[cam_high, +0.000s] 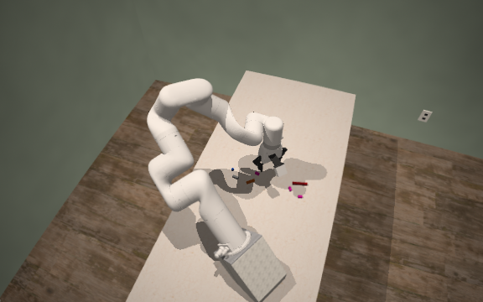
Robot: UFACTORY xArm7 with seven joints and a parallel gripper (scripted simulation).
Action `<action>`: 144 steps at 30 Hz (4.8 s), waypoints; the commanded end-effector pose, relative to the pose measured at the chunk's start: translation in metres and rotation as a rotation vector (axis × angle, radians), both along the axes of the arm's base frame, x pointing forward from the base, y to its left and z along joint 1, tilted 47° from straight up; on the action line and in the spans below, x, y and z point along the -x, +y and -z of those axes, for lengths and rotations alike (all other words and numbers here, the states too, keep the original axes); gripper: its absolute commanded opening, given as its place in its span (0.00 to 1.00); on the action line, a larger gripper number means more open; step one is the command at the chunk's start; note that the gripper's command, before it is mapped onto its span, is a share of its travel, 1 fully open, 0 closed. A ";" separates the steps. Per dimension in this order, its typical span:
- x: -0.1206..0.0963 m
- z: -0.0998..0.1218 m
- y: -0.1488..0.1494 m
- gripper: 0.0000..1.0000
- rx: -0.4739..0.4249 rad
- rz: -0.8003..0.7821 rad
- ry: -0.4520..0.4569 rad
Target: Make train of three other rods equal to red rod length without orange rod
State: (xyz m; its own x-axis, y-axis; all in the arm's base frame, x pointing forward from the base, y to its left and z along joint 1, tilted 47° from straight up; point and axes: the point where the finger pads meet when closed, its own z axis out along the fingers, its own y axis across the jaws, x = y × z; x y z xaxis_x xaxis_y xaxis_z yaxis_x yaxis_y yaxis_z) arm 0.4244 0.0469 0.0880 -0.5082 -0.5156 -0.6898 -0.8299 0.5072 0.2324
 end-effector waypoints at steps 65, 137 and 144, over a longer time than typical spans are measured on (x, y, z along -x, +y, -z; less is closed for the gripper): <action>0.004 -0.050 0.047 1.00 0.006 0.023 -0.009; 0.021 -0.101 0.106 1.00 -0.184 0.562 0.531; 0.021 -0.101 0.106 1.00 -0.184 0.562 0.531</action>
State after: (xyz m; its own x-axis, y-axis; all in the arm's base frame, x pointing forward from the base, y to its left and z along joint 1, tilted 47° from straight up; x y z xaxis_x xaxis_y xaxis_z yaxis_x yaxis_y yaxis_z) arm 0.4024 0.1532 0.1882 -0.9439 0.0115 -0.3300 -0.2169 0.7319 0.6459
